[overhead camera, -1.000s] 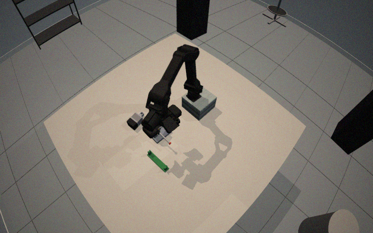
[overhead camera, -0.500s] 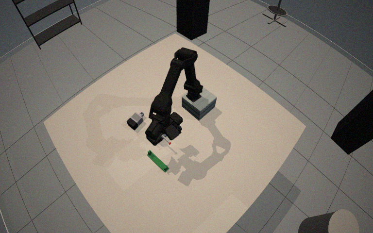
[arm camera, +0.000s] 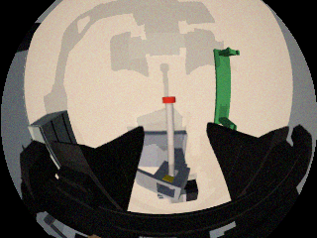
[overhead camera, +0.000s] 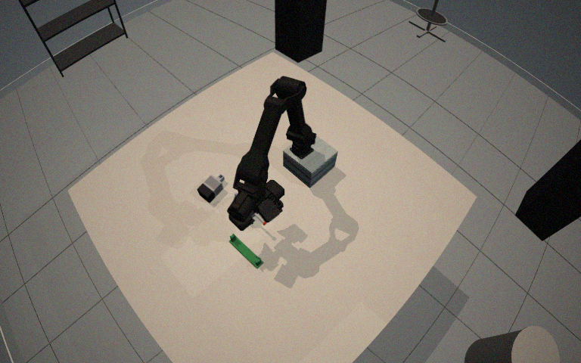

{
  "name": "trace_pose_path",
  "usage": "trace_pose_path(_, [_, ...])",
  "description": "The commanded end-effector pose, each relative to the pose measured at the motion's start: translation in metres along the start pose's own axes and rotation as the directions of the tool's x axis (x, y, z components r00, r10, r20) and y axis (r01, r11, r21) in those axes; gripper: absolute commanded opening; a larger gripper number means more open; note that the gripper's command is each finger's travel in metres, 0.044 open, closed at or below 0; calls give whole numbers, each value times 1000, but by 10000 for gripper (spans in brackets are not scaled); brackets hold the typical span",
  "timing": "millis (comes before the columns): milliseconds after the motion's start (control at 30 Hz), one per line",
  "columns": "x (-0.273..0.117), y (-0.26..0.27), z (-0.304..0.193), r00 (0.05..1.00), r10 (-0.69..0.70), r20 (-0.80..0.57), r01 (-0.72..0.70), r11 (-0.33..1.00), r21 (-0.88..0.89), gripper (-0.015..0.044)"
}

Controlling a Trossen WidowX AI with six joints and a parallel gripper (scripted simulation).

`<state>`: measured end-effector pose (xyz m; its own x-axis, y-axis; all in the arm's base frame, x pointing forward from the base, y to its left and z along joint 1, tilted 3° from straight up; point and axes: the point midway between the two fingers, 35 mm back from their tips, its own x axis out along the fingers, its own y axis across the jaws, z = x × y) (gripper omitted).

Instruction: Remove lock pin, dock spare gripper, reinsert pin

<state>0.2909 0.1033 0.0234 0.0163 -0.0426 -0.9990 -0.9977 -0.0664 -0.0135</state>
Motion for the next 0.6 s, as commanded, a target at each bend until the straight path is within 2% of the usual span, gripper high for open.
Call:
trace_pose_path(0, [10,2,0,1000,11,0,-11,1000,1,300])
trace_pose_path(567, [38,4,1,1000,11,0,-11,1000,1,300])
